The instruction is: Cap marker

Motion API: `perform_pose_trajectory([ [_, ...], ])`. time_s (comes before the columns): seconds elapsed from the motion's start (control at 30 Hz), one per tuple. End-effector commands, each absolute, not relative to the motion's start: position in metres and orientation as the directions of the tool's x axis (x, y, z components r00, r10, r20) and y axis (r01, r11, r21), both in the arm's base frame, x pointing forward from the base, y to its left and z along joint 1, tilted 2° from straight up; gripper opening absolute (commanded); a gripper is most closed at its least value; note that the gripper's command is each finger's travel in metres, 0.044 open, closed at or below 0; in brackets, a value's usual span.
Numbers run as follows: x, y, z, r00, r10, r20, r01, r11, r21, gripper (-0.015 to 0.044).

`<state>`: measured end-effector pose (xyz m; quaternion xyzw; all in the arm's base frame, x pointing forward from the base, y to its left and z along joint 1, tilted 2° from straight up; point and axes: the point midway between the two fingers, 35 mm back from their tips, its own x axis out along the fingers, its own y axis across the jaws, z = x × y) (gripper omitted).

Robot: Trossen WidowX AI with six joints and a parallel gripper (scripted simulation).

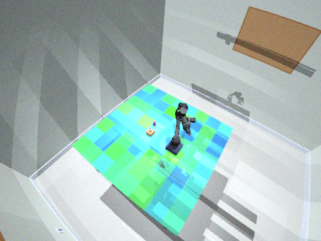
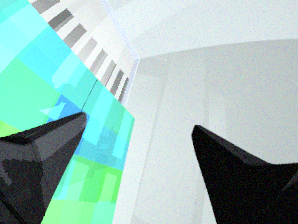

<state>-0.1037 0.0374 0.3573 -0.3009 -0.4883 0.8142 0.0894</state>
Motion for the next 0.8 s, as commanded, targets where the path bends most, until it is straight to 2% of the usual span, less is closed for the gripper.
perform_pose_trajectory([
  [0.0,-0.104,0.039,0.357,-0.798,0.446,-0.406,0.142,-0.516,-0.845,0.0374],
  [0.17,-0.097,0.092,0.352,-0.641,0.593,-0.486,-0.082,-0.684,-0.725,0.0248],
  [0.37,-0.060,0.157,0.339,-0.386,0.707,-0.593,-0.476,-0.703,-0.529,0.0248],
  [0.57,0.005,0.202,0.321,-0.127,0.714,-0.688,-0.817,-0.469,-0.335,0.0248],
  [0.77,0.088,0.221,0.301,0.094,0.636,-0.766,-0.986,-0.050,-0.162,0.0248],
])
